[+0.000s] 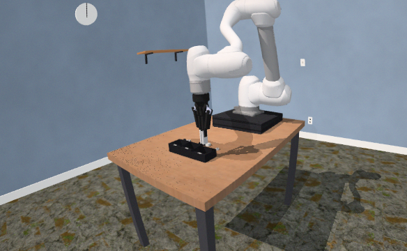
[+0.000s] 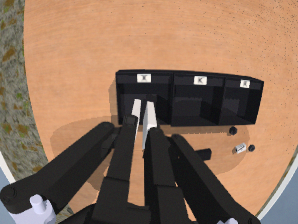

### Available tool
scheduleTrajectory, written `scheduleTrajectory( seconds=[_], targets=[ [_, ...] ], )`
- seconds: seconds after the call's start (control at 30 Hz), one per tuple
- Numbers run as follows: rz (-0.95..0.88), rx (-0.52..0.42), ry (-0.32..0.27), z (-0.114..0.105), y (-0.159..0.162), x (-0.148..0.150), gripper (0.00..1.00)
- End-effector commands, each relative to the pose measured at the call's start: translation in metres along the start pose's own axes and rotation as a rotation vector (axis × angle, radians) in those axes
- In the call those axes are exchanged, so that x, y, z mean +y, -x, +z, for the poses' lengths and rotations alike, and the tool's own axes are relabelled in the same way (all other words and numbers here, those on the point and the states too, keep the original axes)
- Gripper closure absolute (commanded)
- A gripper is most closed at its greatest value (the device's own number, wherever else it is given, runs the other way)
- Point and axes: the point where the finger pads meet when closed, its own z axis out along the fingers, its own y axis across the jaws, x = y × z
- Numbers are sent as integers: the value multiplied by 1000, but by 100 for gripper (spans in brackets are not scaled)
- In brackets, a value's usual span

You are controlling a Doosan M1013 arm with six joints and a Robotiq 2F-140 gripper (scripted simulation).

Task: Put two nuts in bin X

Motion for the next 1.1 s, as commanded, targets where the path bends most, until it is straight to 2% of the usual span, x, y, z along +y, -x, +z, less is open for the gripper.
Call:
scheduleTrajectory(
  seconds=[0.0,0.23,0.73,1.07],
  targets=[
    [2,1,-3,-2,-2,-4,95],
    [2,1,-3,1,-2,-4,95],
    [2,1,-3,41,-3,-4,95],
    [2,1,-3,58,-3,-4,95]
  ],
)
